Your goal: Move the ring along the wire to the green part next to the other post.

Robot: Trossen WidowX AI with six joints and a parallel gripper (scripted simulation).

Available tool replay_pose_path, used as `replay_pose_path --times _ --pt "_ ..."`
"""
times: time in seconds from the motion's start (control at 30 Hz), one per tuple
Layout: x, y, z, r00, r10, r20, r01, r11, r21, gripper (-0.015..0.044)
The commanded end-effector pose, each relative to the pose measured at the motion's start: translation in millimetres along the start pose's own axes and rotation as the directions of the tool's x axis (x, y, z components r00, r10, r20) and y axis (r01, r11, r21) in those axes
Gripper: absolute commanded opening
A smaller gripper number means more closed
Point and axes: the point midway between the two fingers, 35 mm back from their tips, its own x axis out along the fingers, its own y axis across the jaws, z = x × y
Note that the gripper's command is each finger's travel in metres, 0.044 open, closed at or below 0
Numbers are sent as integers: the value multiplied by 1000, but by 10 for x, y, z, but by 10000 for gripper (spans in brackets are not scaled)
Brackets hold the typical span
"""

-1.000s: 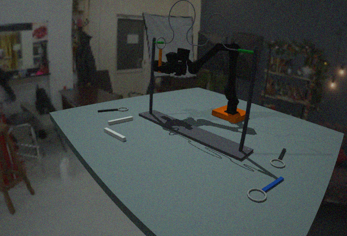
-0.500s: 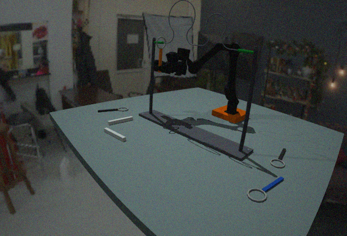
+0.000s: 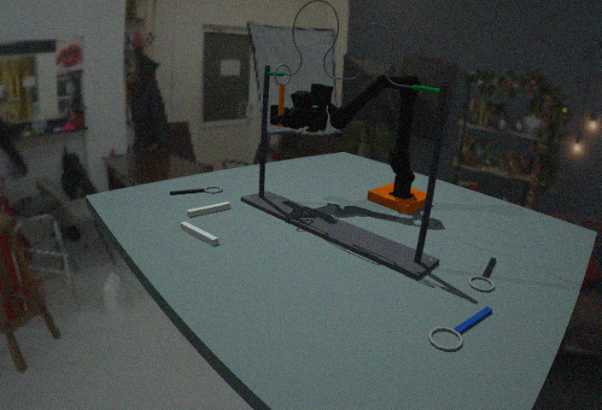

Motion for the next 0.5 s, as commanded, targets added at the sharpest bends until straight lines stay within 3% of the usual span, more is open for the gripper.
replay_pose_path --times 0.0,0.47 --pt "-2 45 18 1000 -3 3 3 1000 -5 -150" --pt "0 230 18 1000 -2 3 2 999 33 -150"
